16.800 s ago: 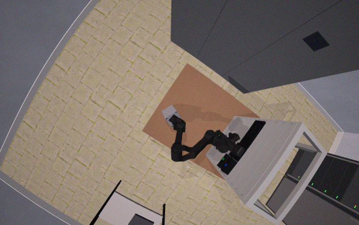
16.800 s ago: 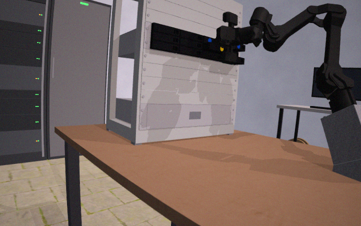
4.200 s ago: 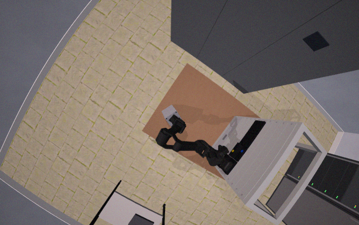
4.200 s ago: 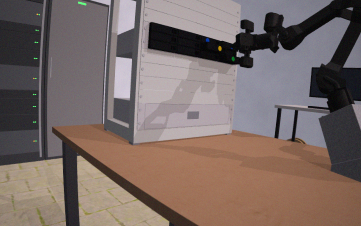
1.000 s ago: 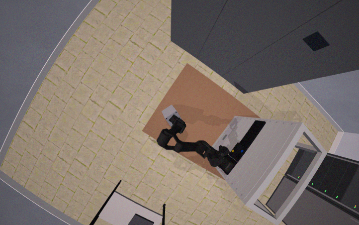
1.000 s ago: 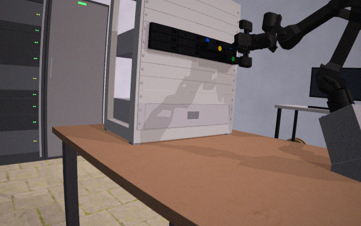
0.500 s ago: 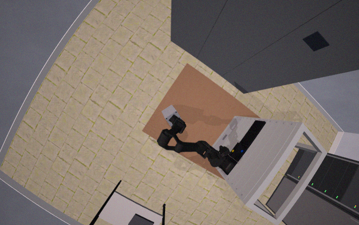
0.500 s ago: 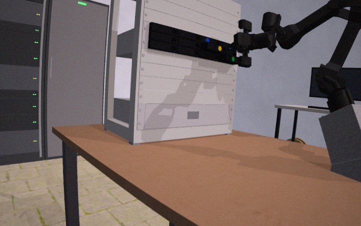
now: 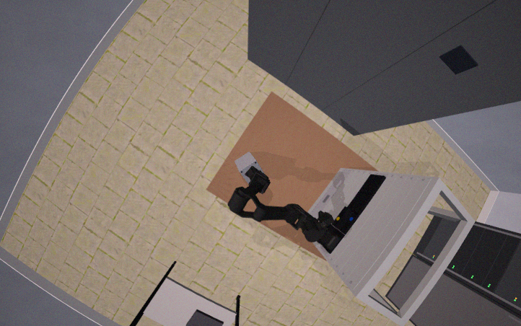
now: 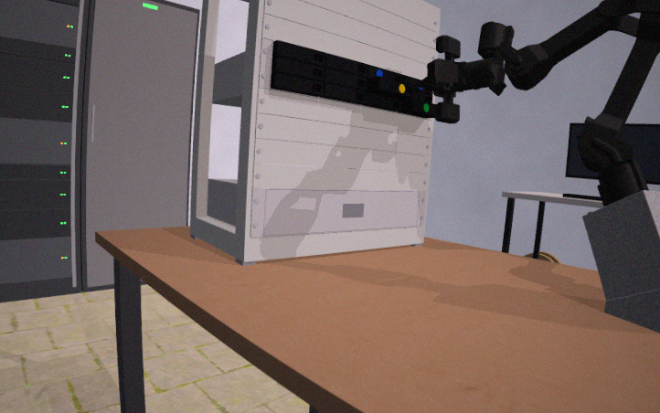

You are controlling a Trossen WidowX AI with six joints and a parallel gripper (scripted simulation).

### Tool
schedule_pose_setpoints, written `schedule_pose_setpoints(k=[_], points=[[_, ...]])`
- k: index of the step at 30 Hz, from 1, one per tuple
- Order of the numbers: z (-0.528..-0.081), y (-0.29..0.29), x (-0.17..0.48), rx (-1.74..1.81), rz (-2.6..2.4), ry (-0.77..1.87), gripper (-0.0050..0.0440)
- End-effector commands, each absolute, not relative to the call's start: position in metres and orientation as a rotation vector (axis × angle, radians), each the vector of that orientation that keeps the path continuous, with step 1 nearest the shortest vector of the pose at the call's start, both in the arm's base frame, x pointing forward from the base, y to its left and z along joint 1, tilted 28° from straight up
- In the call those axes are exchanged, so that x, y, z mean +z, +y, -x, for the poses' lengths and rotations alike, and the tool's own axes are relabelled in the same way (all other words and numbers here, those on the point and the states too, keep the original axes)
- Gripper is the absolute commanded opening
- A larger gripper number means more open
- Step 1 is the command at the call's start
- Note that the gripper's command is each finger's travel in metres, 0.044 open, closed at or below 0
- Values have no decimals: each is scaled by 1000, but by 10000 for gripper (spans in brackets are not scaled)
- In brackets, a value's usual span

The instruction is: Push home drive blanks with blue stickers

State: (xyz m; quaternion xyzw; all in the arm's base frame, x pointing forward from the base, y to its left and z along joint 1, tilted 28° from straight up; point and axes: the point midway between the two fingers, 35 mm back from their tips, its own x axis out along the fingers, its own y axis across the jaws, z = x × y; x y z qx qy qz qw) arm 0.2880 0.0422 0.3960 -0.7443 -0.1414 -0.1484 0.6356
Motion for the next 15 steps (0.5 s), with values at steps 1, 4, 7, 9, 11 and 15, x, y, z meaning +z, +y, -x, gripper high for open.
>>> schedule_pose_setpoints(k=[1,4,7,9,11,15], points=[[-282,45,415,-367,1685,-376,0],[-281,45,415,-367,1685,-376,0],[-279,45,414,-367,1685,-376,0],[-279,45,414,-367,1685,-376,0],[-276,45,413,-367,1685,-376,0],[-265,45,407,-367,1685,-376,0]])
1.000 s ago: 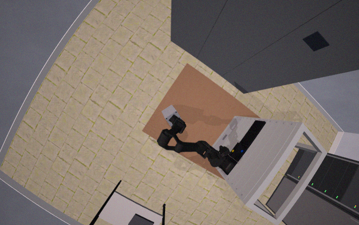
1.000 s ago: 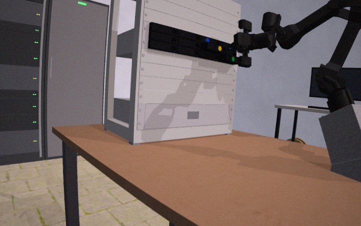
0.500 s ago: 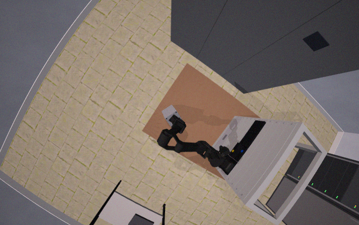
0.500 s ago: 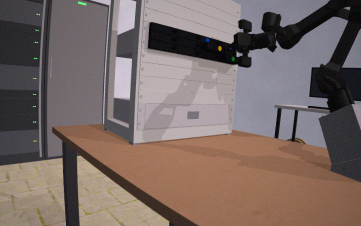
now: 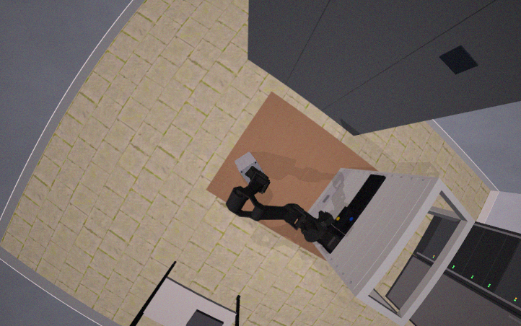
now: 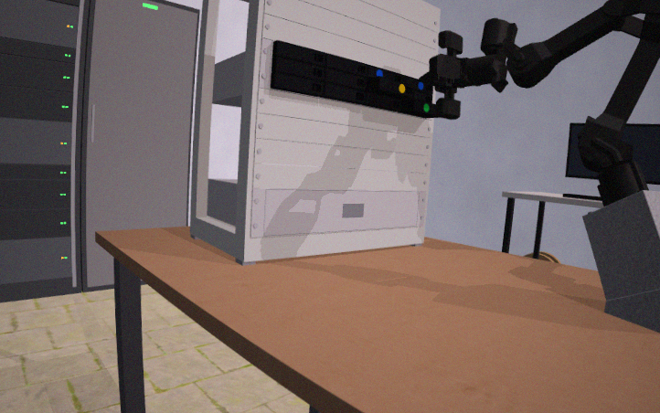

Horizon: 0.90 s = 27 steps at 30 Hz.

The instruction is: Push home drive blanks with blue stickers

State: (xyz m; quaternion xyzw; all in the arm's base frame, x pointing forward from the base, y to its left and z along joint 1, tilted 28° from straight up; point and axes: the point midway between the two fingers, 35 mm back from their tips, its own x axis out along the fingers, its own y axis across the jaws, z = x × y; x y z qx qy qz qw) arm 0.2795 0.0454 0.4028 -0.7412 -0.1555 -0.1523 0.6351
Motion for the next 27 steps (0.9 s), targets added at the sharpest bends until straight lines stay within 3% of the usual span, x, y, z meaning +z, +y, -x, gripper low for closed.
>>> schedule_pose_setpoints(k=[1,16,27], points=[[-261,44,405,-367,1685,-376,0],[-215,42,383,-367,1685,-376,0],[-209,42,380,-367,1685,-376,0]])
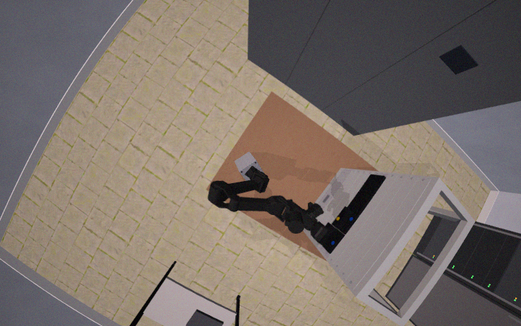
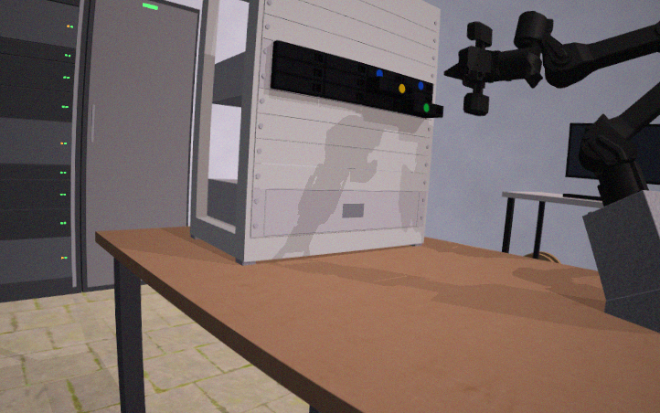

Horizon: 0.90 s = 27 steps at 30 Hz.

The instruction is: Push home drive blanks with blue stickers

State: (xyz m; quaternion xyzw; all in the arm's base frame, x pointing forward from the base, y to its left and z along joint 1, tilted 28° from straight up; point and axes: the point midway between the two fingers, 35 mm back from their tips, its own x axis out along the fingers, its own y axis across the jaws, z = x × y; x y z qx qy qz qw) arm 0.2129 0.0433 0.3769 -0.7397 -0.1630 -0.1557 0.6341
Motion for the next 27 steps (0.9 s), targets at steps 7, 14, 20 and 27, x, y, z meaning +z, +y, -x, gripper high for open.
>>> schedule_pose_setpoints(k=[7,14,20,27], points=[[-203,41,374,-367,1685,-376,0],[-185,38,357,-367,1685,-376,0],[-175,36,347,-367,1685,-376,0],[-167,35,339,-367,1685,-376,0]])
